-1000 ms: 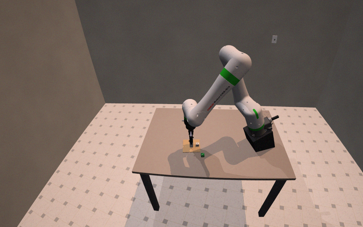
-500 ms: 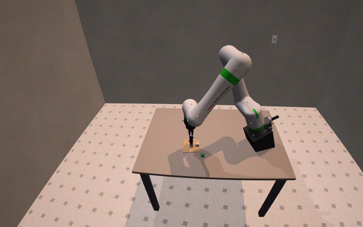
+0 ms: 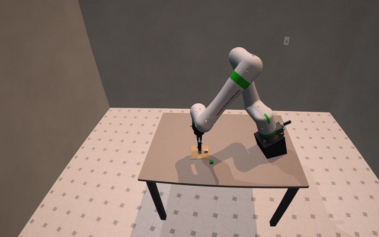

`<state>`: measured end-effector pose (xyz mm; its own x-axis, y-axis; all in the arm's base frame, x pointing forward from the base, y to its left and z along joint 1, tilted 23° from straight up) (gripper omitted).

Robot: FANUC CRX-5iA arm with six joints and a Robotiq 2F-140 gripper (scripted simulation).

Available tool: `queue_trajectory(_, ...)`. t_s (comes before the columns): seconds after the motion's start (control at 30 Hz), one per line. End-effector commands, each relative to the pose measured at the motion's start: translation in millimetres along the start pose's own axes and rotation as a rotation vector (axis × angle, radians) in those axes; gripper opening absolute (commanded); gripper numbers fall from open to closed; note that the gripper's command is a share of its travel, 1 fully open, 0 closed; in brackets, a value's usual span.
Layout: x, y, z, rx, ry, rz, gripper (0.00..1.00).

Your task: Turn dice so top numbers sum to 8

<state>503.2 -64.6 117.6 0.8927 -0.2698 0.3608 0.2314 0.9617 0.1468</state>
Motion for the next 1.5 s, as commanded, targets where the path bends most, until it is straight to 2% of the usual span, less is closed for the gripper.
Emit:
queue_trajectory(0.0, 0.2, 0.0, 0.1, 0.000, 0.000, 0.000, 0.13)
queue_trajectory(0.1, 0.2, 0.0, 0.1, 0.000, 0.000, 0.000, 0.13)
queue_trajectory(0.53, 0.2, 0.0, 0.1, 0.000, 0.000, 0.000, 0.25)
queue_trajectory(1.0, 0.2, 0.0, 1.7, 0.000, 0.000, 0.000, 0.25)
queue_trajectory(1.2, 0.2, 0.0, 10.0, 0.000, 0.000, 0.000, 0.25)
queue_trajectory(1.47, 0.2, 0.0, 47.8, 0.000, 0.000, 0.000, 0.25)
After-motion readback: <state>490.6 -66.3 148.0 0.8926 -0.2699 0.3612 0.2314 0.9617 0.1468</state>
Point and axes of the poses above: the point where the finger pads meet when closed, its own z axis back along the fingers, its own y axis across the jaws, x = y × z, the point moved 4 cm from there along z, back along the fingers, and after that the axes turned 8 degrees about -z, right-handed, at the moved point
